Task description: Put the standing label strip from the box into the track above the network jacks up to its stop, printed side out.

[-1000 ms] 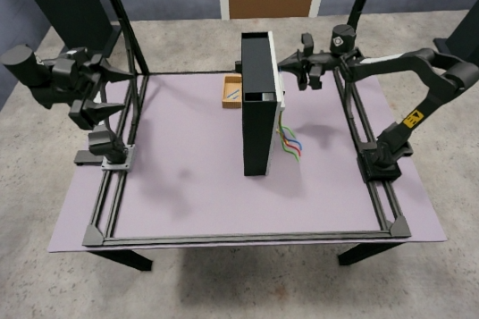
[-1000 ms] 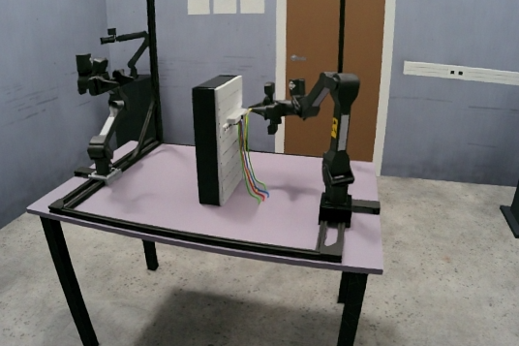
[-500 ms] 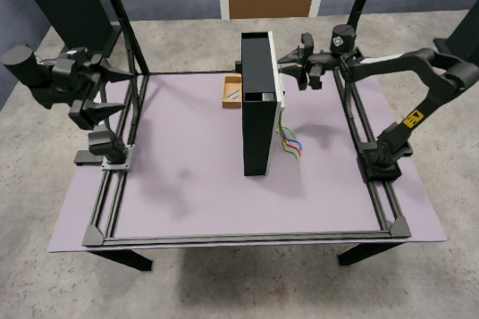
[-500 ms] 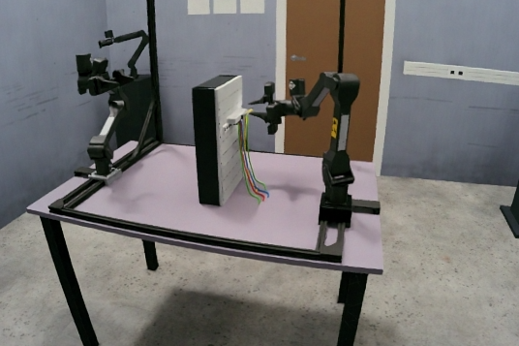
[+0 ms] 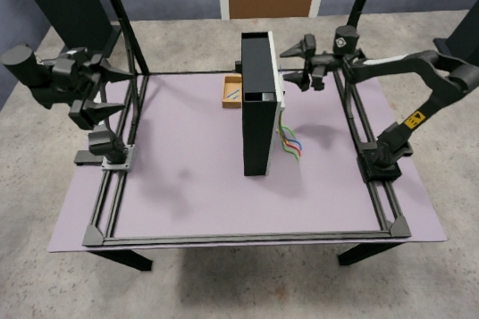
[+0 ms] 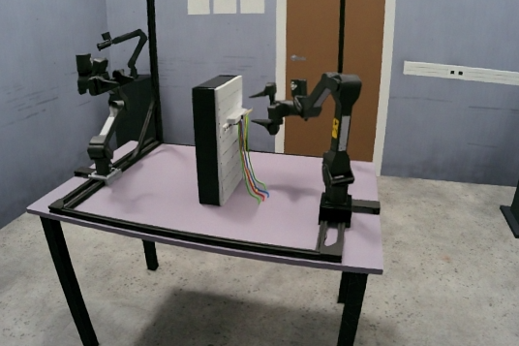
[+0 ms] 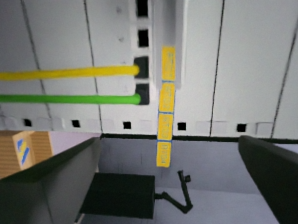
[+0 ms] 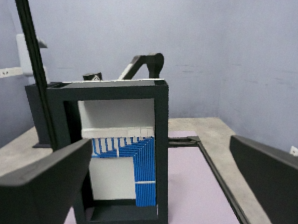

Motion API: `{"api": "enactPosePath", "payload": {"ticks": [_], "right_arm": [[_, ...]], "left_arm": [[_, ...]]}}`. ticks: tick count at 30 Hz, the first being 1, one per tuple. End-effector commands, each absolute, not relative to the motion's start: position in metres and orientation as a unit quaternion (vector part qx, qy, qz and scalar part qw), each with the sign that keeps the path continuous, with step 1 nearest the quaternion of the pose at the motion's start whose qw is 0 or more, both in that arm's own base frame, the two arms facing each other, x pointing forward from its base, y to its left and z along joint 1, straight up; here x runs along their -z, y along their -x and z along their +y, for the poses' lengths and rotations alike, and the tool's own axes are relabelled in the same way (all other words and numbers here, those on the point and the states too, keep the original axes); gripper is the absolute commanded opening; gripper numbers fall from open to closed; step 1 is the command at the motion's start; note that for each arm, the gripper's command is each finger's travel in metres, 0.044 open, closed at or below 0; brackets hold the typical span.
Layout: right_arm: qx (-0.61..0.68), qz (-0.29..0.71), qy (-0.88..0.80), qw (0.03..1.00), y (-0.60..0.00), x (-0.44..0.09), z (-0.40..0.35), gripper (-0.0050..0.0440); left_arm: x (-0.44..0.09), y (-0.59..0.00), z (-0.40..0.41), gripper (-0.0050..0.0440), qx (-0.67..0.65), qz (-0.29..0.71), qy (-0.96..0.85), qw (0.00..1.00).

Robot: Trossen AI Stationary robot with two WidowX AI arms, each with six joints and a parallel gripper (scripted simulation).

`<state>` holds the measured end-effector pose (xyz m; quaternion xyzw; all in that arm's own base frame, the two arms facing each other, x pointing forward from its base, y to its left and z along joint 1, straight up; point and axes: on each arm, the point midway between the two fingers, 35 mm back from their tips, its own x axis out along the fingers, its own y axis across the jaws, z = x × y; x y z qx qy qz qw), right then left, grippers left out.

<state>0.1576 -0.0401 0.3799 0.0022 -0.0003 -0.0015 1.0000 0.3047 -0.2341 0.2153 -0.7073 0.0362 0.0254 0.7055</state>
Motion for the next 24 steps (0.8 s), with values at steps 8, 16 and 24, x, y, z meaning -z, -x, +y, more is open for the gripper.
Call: {"api": "enactPosePath", "payload": {"ticks": [8,16,24], "right_arm": [[0.0,0.0,0.002,1.0,-0.1574,-0.3829,-0.0396,0.044],[0.0,0.0,0.002,1.0,-0.1574,-0.3829,-0.0396,0.044],[0.0,0.0,0.002,1.0,-0.1574,-0.3829,-0.0396,0.044]], "left_arm": [[-0.2221,-0.2892,-0.2236,0.032,-0.021,0.032,0.713,0.7],[-0.2221,-0.2892,-0.2236,0.0176,-0.021,0.032,0.713,0.7],[-0.2221,-0.2892,-0.2236,0.0,-0.021,0.032,0.713,0.7]]}}
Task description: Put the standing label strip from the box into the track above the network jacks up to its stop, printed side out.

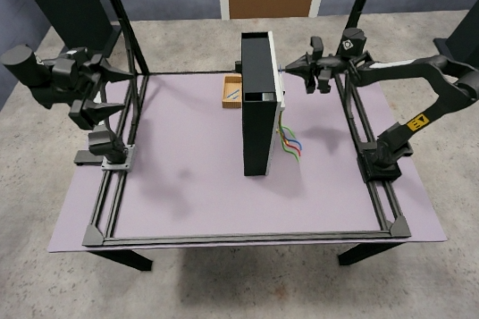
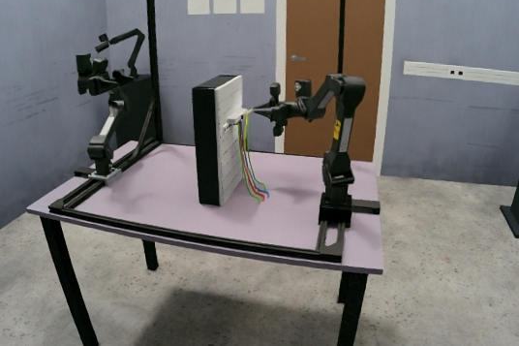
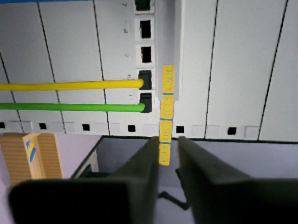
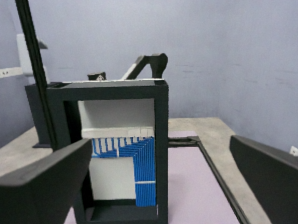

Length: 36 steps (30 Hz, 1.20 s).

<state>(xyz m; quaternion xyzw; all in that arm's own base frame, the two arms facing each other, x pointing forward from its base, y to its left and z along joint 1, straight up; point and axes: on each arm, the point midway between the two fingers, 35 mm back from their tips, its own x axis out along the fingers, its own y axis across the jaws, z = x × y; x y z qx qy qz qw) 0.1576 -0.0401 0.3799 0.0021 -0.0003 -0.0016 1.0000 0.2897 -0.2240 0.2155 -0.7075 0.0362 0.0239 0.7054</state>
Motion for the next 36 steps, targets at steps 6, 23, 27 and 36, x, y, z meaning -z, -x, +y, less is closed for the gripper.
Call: {"api": "enactPosePath", "payload": {"ticks": [6,23,27,36], "right_arm": [[0.0,0.0,0.002,1.0,-0.157,-0.383,-0.04,0.044],[0.0,0.0,0.002,1.0,-0.157,-0.383,-0.04,0.044],[0.0,0.0,0.002,1.0,-0.157,-0.383,-0.04,0.044],[0.0,0.0,0.002,1.0,-0.157,-0.383,-0.04,0.044]], "left_arm": [[-0.222,-0.289,-0.224,0.0,-0.021,0.032,0.713,0.7],[-0.224,-0.315,-0.264,-0.0004,-0.021,0.03,0.713,0.7],[-0.224,-0.314,-0.258,-0.002,-0.022,0.03,0.714,0.699],[-0.224,-0.314,-0.244,-0.005,-0.022,0.03,0.713,0.7]]}}
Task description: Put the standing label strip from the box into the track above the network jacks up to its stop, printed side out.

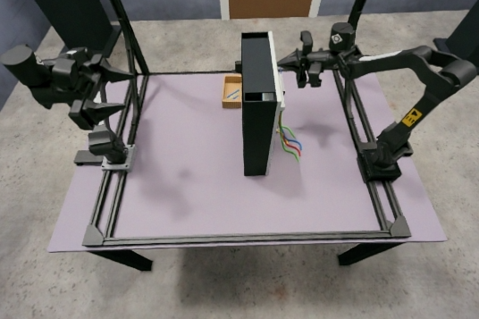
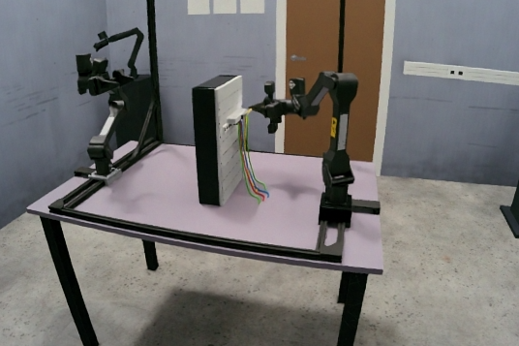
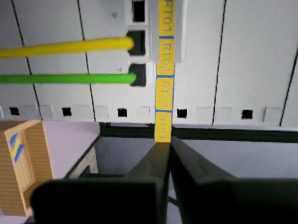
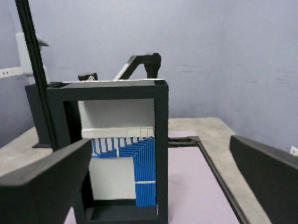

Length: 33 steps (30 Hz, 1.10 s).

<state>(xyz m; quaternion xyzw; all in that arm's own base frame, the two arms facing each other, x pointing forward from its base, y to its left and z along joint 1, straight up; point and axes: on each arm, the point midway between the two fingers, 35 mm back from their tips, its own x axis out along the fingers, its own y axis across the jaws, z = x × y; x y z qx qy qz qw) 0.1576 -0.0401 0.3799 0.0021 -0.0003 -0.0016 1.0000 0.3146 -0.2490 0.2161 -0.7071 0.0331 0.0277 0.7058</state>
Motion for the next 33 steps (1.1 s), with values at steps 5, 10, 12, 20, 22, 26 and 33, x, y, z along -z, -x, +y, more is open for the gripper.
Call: {"api": "enactPosePath", "payload": {"ticks": [5,10,12,20,22,26,33], "right_arm": [[0.0,0.0,0.002,1.0,-0.157,-0.383,-0.04,0.044],[0.0,0.0,0.002,1.0,-0.157,-0.383,-0.04,0.044],[0.0,0.0,0.002,1.0,-0.157,-0.383,-0.04,0.044],[0.0,0.0,0.002,1.0,-0.157,-0.383,-0.04,0.044],[0.0,0.0,0.002,1.0,-0.157,-0.383,-0.04,0.044],[0.0,0.0,0.002,1.0,-0.157,-0.383,-0.04,0.044],[0.0,0.0,0.002,1.0,-0.157,-0.383,-0.04,0.044]], "left_arm": [[-0.224,-0.314,-0.237,-0.005,-0.022,0.03,0.713,0.7],[-0.223,-0.314,-0.229,-0.005,-0.022,0.03,0.712,0.701],[-0.223,-0.314,-0.225,-0.005,-0.022,0.03,0.712,0.701],[-0.222,-0.313,-0.215,-0.005,-0.022,0.03,0.712,0.701],[-0.222,-0.313,-0.212,-0.005,-0.022,0.03,0.712,0.701],[-0.222,-0.313,-0.205,-0.005,-0.022,0.03,0.712,0.702],[-0.223,-0.314,-0.207,-0.005,-0.024,0.029,0.712,0.701]]}}
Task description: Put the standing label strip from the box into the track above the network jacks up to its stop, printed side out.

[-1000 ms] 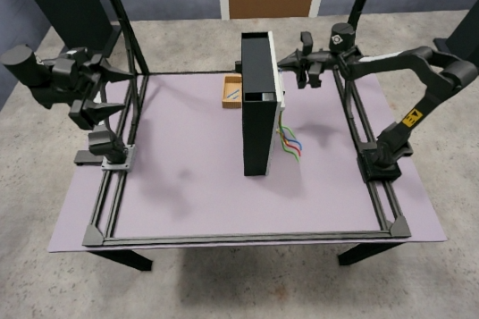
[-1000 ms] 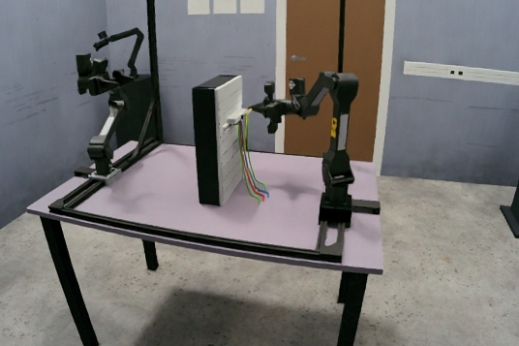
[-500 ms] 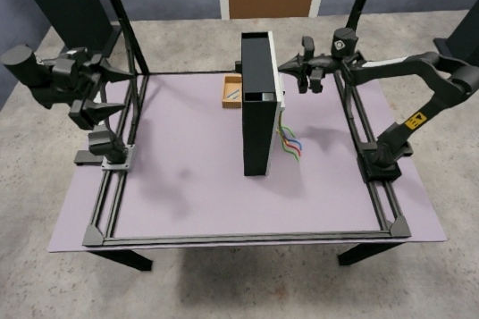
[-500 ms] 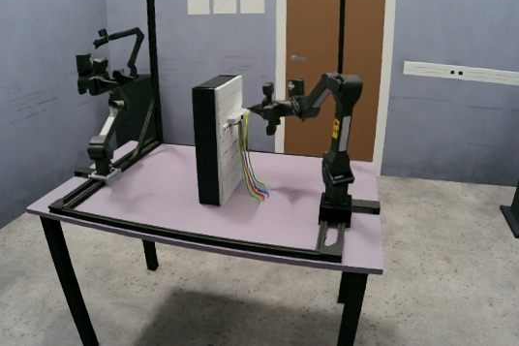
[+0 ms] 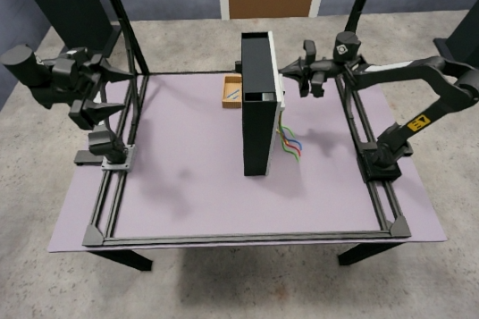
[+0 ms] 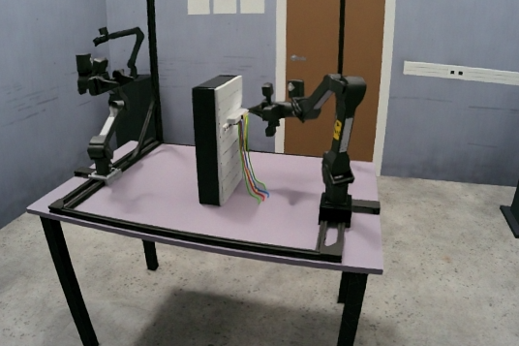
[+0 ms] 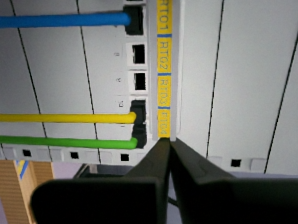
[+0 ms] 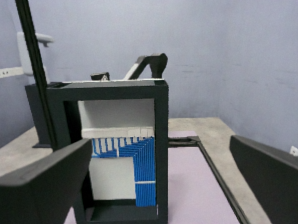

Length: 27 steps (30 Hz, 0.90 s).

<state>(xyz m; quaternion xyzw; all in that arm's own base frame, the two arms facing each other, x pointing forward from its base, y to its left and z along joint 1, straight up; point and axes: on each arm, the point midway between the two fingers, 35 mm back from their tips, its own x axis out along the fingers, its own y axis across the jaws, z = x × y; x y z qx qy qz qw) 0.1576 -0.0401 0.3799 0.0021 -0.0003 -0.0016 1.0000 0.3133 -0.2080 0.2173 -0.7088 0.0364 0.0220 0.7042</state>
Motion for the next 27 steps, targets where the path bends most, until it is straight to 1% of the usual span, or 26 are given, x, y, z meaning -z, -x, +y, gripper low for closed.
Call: {"api": "enactPosePath", "payload": {"ticks": [1,10,26,27], "right_arm": [[0.0,0.0,0.002,1.0,-0.157,-0.383,-0.04,0.044],[0.0,0.0,0.002,1.0,-0.157,-0.383,-0.04,0.044],[0.0,0.0,0.002,1.0,-0.157,-0.383,-0.04,0.044],[0.0,0.0,0.002,1.0,-0.157,-0.383,-0.04,0.044]], "left_arm": [[-0.223,-0.314,-0.207,-0.005,-0.024,0.029,0.712,0.701],[-0.23,-0.314,-0.213,-0.005,-0.02,0.027,0.716,0.698],[-0.221,-0.297,-0.209,-0.005,-0.025,0.031,0.711,0.702],[-0.225,-0.3,-0.211,0.0024,-0.021,0.03,0.714,0.699]]}}
